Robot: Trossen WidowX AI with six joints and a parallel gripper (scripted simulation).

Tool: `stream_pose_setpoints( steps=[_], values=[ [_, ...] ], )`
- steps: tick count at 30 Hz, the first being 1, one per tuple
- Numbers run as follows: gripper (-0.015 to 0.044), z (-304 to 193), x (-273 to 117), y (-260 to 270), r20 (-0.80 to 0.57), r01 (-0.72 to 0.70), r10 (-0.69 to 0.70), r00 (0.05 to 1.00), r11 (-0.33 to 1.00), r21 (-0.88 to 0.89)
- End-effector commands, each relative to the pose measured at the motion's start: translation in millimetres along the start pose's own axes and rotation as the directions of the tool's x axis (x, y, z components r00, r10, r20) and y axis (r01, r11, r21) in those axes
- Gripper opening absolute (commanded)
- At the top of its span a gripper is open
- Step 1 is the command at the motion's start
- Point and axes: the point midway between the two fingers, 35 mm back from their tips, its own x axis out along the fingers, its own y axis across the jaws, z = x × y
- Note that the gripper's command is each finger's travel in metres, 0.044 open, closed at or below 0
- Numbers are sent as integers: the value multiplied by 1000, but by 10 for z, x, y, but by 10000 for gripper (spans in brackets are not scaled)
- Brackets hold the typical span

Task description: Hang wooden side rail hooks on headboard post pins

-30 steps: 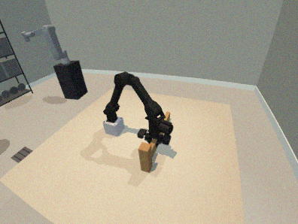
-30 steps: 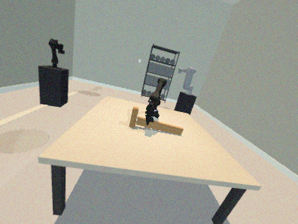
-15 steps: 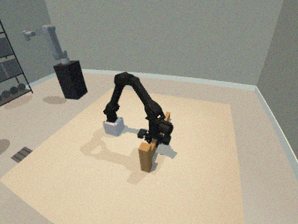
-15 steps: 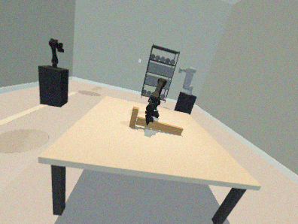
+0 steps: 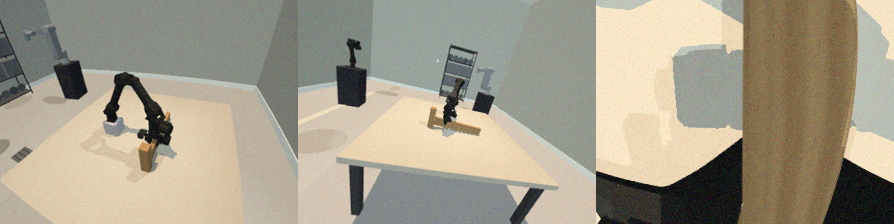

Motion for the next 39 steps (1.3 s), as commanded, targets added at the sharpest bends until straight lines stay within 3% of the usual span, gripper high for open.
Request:
stream_pose_setpoints(
  steps=[1,39],
  values=[
    [0,-33,-9,-10,-4,8,-8,1000,1000,1],
    [0,-47,43,5,-4,8,-8,1000,1000,1]
  ],
)
